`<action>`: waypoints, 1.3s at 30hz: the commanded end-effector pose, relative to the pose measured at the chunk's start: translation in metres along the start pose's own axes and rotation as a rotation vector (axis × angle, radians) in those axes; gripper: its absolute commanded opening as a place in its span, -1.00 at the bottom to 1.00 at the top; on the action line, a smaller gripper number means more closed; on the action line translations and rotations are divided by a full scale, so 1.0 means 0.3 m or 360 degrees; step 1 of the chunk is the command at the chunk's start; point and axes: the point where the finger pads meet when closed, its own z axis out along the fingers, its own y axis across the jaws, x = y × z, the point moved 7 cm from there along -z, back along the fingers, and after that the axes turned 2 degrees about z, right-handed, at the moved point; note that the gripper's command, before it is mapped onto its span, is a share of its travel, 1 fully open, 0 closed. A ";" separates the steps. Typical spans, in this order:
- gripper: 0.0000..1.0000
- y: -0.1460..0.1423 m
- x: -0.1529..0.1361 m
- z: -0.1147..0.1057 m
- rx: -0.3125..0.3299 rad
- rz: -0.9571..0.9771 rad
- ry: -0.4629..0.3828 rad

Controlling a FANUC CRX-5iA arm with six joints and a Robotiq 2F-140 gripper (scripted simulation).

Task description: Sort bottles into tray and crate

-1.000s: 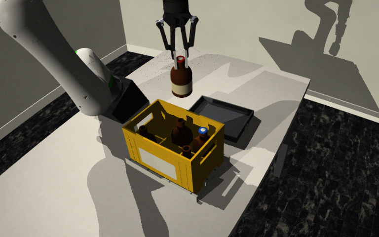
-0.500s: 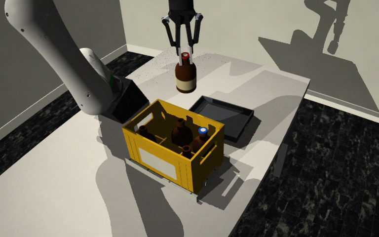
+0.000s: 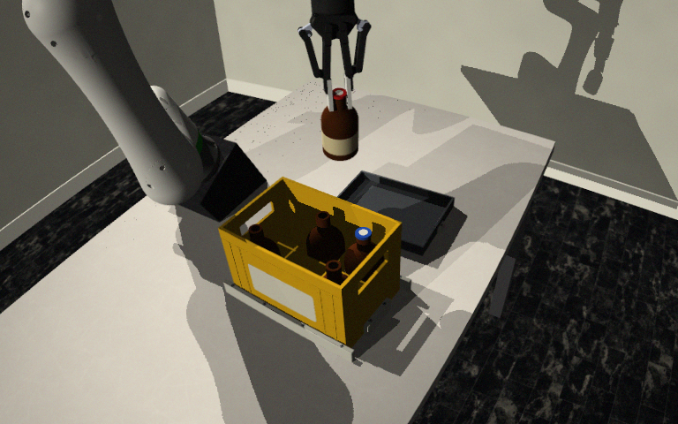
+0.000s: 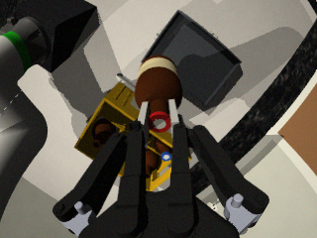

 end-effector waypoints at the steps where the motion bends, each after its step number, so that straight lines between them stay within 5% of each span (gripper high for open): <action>1: -1.00 0.010 0.011 -0.001 -0.0001 0.0000 0.0000; 39: -1.00 0.145 0.172 -0.001 -0.0001 0.0000 0.0000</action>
